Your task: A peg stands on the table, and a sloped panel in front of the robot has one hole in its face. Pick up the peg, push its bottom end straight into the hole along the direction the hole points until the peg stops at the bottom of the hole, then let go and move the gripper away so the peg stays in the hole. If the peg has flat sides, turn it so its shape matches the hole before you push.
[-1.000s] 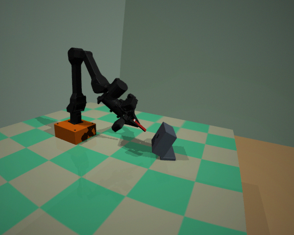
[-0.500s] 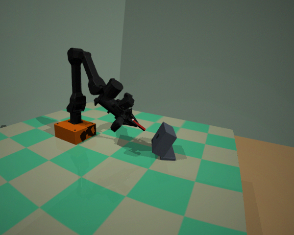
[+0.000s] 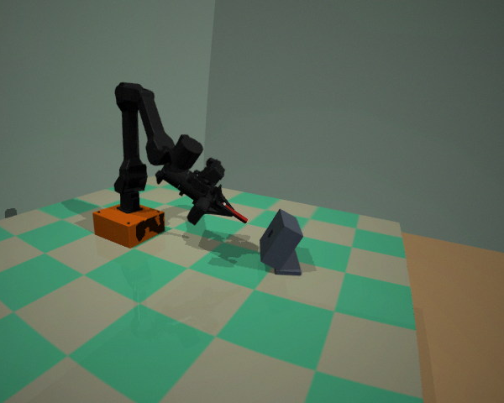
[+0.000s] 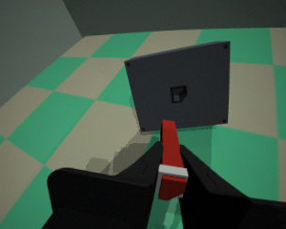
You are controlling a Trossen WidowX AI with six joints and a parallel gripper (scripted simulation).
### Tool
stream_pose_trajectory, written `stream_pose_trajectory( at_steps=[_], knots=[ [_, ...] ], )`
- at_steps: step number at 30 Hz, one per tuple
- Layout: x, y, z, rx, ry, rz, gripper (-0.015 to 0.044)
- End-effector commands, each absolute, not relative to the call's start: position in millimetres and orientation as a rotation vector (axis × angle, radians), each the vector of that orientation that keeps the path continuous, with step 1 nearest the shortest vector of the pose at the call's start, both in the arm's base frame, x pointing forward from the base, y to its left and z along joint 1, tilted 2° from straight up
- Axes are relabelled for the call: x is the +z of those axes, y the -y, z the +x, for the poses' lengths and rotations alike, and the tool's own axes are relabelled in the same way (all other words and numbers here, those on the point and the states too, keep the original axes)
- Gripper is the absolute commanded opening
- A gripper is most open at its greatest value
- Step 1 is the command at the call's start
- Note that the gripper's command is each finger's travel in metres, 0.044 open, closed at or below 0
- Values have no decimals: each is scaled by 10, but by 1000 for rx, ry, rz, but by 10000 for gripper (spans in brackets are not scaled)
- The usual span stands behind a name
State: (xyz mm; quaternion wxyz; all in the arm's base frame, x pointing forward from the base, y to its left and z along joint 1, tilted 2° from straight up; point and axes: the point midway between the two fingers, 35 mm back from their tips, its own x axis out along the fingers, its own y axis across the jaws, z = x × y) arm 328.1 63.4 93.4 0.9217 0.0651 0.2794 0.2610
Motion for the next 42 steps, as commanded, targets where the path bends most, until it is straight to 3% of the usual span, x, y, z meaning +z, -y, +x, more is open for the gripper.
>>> stream_pose_trajectory(
  at_steps=[1,42],
  knots=[
    [944,-609,3264,547,-544,98,0],
    [865,-664,3543,567,-425,-55,0]
  ],
)
